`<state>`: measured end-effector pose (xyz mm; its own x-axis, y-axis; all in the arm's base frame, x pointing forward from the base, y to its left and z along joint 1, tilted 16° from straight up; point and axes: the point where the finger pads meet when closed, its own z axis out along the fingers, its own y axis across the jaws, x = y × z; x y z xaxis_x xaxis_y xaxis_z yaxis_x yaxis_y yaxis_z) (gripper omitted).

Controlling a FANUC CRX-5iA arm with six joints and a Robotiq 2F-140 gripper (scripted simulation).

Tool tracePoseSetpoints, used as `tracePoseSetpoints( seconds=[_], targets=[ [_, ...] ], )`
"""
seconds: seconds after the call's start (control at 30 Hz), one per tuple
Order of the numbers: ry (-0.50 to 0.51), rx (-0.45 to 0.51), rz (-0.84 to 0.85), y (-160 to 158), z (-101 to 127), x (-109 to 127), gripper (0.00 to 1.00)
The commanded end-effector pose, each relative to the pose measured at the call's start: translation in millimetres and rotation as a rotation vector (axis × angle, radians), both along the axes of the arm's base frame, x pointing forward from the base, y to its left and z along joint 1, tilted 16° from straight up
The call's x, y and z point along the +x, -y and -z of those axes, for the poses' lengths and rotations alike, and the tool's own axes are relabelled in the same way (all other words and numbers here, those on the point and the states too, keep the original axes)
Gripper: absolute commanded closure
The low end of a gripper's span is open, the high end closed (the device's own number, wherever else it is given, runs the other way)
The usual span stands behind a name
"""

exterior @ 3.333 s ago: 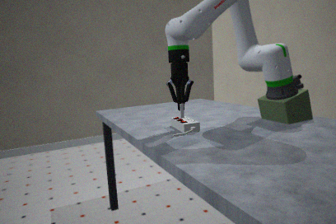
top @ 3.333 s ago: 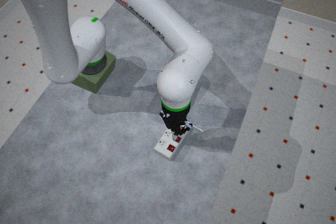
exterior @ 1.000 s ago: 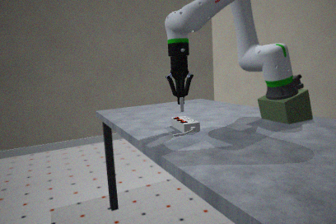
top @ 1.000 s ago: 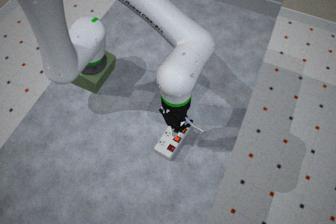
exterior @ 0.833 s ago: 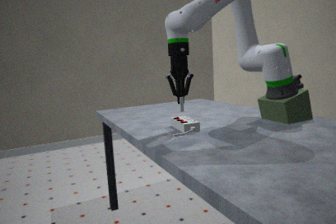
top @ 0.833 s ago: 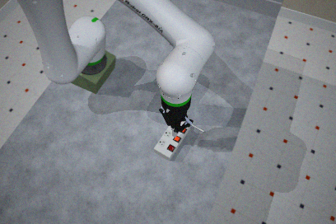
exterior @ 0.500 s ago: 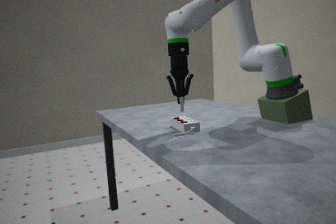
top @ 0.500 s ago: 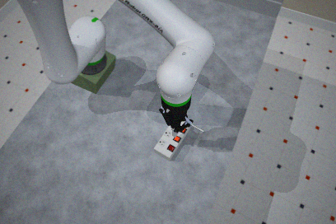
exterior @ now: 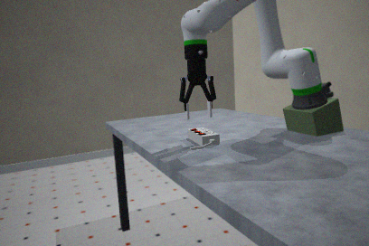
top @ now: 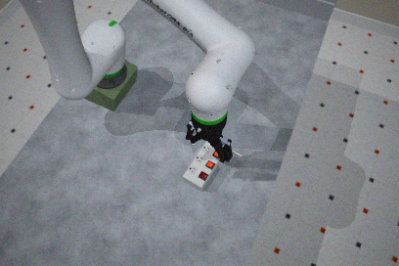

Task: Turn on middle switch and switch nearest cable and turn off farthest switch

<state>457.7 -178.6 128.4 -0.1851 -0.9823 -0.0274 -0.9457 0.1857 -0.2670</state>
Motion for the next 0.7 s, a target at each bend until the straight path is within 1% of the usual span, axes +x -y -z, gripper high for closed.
tracePoseSetpoints(
  seconds=[0.0, 0.17, 0.23, 0.43, 0.53, 0.67],
  targets=[
    [0.000, 0.000, 0.000, -0.2, -12.9, -3.4, 0.00],
    [0.000, 0.000, 0.000, -0.8, -37.2, -10.2, 0.00],
    [0.000, 0.000, 0.000, -0.8, -37.2, -10.2, 0.00],
    [0.000, 0.000, 0.000, -1.5, -62.9, -17.3, 0.00],
    [0.000, 0.000, 0.000, -1.6, -69.9, -19.3, 0.00],
    [0.000, 0.000, 0.000, -1.7, -72.8, -20.1, 0.00]
  ],
)
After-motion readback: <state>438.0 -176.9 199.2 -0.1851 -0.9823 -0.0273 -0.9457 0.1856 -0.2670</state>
